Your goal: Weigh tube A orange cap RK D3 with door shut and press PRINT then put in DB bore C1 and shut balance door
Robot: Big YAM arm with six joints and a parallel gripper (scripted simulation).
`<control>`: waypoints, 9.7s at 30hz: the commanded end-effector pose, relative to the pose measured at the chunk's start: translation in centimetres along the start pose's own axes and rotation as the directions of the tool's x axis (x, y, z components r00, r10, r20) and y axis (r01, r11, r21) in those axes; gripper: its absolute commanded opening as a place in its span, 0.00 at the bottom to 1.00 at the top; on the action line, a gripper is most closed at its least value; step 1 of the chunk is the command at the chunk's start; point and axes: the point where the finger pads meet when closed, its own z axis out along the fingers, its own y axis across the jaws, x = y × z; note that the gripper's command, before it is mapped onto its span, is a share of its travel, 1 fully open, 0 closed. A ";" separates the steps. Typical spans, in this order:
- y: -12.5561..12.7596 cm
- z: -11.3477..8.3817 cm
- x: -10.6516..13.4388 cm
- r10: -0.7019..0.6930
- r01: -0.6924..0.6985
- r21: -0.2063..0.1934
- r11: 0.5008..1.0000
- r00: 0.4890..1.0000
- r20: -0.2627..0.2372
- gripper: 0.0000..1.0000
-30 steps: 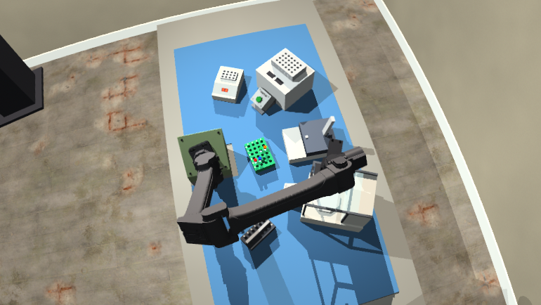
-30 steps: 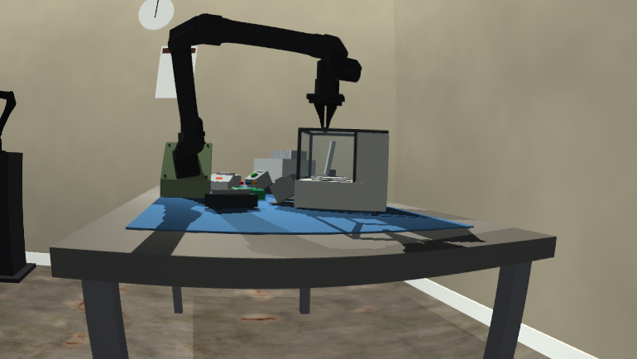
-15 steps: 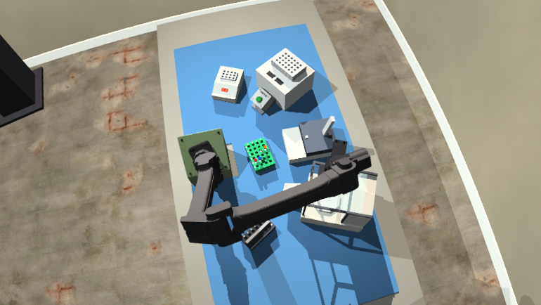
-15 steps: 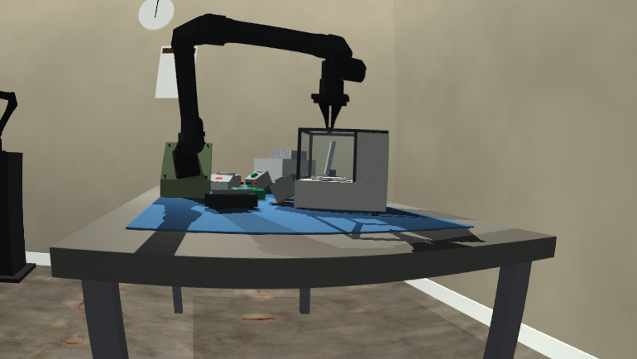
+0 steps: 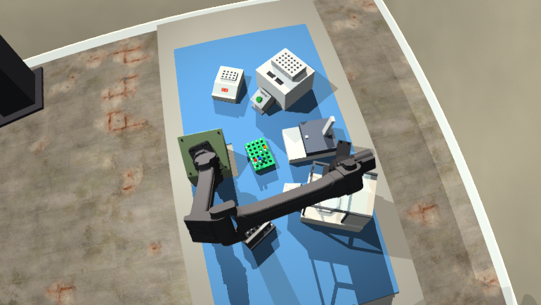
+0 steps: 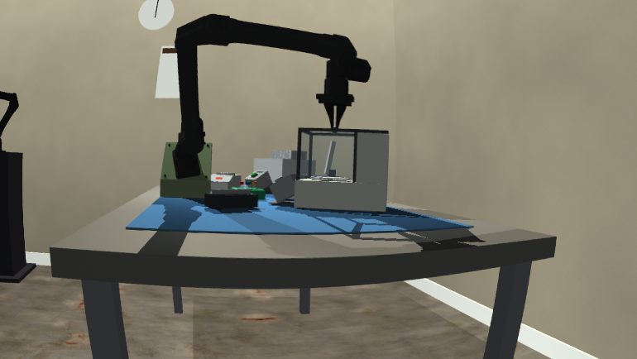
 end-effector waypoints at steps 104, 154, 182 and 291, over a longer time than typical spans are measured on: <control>-7.9 0.0 0.8 0.027 -0.027 0.013 1.000 1.000 0.000 0.06; -5.8 -0.7 0.3 0.012 -0.012 0.007 1.000 1.000 -0.002 0.30; -6.8 -3.8 0.5 0.036 -0.036 0.007 0.999 0.999 0.004 0.30; 27.6 11.0 -17.9 0.812 -0.841 -0.016 0.541 0.518 0.270 0.36</control>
